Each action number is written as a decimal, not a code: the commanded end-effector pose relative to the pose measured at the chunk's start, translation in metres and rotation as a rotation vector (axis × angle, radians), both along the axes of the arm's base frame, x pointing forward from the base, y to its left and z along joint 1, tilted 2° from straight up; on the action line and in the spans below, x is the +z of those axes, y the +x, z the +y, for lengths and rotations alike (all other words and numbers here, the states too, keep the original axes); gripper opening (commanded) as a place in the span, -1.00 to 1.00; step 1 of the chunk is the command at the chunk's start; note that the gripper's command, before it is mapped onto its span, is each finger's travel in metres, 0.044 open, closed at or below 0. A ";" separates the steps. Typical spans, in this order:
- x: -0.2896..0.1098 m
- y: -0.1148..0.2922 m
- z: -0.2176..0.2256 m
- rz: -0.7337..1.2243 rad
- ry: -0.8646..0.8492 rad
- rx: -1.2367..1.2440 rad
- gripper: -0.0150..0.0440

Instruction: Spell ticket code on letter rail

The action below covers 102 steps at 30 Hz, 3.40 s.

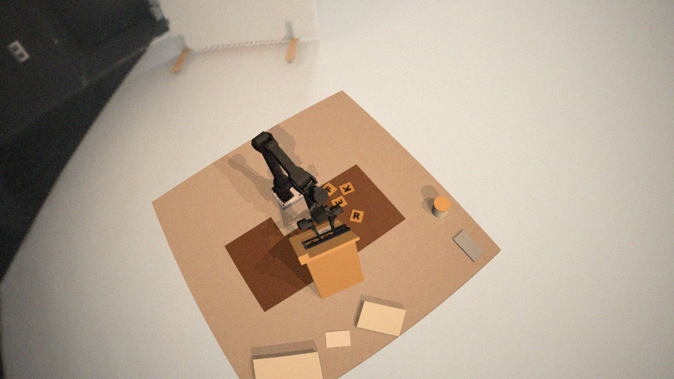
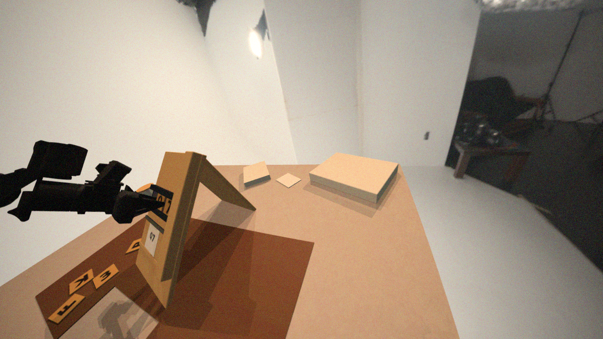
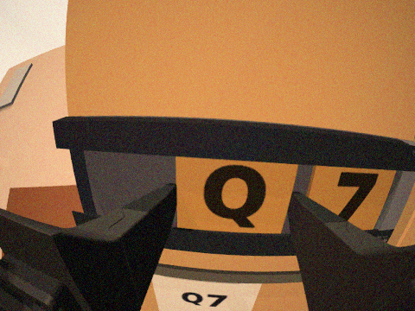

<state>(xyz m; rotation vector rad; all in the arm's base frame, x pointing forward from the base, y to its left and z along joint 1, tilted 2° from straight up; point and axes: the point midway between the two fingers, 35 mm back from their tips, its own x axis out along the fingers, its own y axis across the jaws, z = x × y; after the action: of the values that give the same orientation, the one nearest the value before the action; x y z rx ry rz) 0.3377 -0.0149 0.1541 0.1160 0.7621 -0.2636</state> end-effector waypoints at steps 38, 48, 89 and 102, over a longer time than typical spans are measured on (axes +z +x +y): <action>0.015 -0.016 0.006 0.003 -0.001 0.006 0.51; 0.017 -0.020 0.008 0.003 -0.001 0.006 0.51; 0.029 -0.031 0.009 0.004 -0.001 0.006 0.51; 0.027 -0.031 0.010 0.008 -0.003 0.011 -0.29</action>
<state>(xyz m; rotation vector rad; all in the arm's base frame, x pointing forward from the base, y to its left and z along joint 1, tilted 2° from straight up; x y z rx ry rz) 0.3069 -0.0055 0.1815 0.1082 0.7700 -0.2551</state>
